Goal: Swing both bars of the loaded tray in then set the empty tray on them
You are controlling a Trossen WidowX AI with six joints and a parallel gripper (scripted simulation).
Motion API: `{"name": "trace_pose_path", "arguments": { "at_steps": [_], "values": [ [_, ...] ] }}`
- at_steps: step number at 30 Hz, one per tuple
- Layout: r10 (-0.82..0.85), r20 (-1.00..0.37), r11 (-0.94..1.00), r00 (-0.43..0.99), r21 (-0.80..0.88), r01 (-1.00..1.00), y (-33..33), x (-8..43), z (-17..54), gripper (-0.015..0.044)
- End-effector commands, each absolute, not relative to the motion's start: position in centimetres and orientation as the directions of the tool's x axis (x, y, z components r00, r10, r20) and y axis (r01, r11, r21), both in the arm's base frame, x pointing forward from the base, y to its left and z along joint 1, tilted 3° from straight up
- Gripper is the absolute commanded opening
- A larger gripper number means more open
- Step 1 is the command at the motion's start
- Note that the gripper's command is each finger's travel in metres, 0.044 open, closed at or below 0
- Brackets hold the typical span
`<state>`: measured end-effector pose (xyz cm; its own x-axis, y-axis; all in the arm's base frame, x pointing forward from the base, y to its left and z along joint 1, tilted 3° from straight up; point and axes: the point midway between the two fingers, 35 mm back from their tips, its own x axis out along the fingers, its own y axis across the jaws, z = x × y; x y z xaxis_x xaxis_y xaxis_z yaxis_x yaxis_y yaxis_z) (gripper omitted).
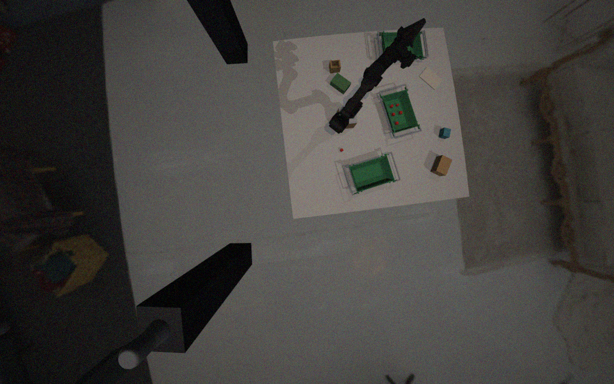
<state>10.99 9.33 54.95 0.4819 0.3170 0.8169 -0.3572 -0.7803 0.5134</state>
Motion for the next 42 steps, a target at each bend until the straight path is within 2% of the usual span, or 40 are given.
{"name": "trace_pose_path", "arguments": {
  "at_steps": [1, 5, 9, 13, 18, 23, 28, 32, 37, 42],
  "values": [
    [0.353, 0.749, -0.64, 0.56, 0.63, -0.44, 11.2, 13.9, 54.3, 0.0081],
    [0.372, 0.666, -0.462, 0.647, 0.737, -0.494, 12.7, 17.4, 53.3, 0.0081],
    [0.377, 0.521, -0.165, 0.765, 0.851, -0.498, 14.1, 22.7, 51.1, 0.0081],
    [0.354, 0.339, 0.141, 0.872, 0.902, -0.408, 14.7, 28.3, 47.6, 0.0081],
    [0.278, 0.082, 0.481, 0.957, 0.85, -0.213, 13.5, 35.0, 42.1, 0.0081],
    [0.168, -0.185, 0.752, 0.968, 0.659, -0.005, 10.6, 40.5, 35.9, 0.0081],
    [0.048, -0.447, 0.92, 0.893, 0.368, 0.134, 6.3, 44.5, 29.2, 0.0081],
    [-0.036, -0.63, 0.976, 0.776, 0.143, 0.162, 2.1, 46.2, 23.8, 0.0081],
    [-0.105, -0.813, 0.993, 0.573, -0.06, 0.097, -3.5, 46.5, 17.3, 0.0081],
    [-0.115, -0.942, 0.987, 0.315, -0.143, -0.067, -8.8, 44.8, 11.1, 0.0081]
  ]
}}
